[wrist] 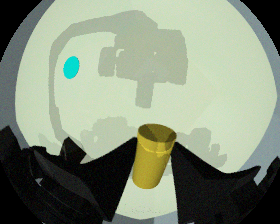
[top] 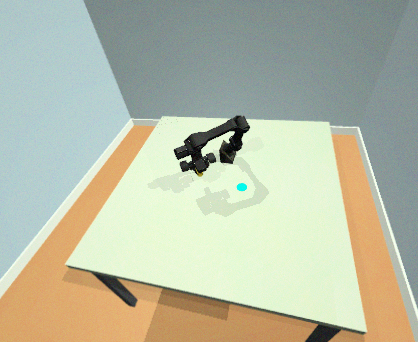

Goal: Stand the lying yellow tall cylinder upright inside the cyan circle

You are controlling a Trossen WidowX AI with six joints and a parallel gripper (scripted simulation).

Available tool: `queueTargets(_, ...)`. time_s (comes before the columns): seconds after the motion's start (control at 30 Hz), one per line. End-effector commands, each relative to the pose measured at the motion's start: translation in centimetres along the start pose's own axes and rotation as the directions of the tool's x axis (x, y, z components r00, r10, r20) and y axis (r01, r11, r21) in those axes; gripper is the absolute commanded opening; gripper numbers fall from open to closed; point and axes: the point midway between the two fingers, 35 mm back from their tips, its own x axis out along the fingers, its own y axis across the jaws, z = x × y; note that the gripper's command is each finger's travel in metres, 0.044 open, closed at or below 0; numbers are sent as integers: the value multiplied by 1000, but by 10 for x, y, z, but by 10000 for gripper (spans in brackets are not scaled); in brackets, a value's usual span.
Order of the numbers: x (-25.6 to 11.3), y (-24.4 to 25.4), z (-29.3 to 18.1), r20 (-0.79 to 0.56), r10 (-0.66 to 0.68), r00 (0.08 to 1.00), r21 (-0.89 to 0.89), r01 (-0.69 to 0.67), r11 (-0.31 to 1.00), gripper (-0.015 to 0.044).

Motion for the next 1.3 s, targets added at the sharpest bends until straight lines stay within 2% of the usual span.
queueTargets(0.0, -4, 12, 9, 4, -2, 1000, 62, 1, 998, 105)
queueTargets(0.63, -11, 63, 42, 3, -3, 1000, 303, 2, 953, 105)
queueTargets(1.27, -14, 118, 64, 5, 0, 1000, 525, -3, 851, 105)
